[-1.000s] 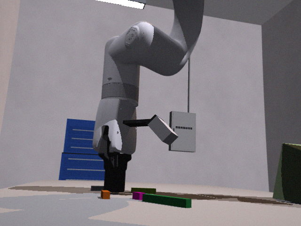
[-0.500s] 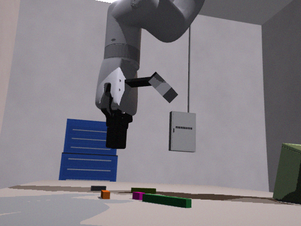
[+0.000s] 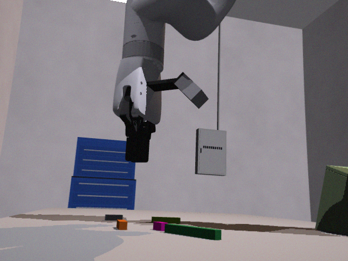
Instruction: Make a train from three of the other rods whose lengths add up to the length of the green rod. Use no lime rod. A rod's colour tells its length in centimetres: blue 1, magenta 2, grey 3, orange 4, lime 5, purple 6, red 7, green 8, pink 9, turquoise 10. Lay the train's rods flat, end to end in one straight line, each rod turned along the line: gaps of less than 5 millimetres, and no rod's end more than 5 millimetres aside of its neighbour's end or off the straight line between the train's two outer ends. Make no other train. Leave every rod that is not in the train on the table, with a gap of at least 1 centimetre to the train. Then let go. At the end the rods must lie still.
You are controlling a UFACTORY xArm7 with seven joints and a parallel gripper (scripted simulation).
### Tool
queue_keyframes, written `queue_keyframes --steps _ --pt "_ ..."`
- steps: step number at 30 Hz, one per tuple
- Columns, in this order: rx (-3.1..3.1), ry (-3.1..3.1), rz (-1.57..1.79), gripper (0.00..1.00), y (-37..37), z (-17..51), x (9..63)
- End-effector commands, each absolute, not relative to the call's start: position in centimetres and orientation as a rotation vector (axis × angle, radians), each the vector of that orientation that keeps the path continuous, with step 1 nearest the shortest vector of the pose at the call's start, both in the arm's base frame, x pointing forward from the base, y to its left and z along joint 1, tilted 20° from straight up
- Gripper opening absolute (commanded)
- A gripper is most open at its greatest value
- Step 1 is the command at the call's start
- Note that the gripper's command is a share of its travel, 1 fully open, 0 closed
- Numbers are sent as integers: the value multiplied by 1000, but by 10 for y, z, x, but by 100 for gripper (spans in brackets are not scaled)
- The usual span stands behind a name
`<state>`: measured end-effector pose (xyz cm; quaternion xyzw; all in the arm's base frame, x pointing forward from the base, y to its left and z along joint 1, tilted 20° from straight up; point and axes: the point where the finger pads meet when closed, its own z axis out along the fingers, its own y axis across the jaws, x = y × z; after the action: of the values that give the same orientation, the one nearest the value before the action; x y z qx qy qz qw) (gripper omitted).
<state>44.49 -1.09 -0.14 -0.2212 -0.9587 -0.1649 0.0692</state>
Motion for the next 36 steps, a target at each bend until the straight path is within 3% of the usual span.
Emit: queue_keyframes --steps 1,23,36 --pt "-643 -2897 -506 4 4 7 441" --pt "-287 -2992 -526 4 155 70 309" --pt "-284 -2993 -525 4 155 70 308"
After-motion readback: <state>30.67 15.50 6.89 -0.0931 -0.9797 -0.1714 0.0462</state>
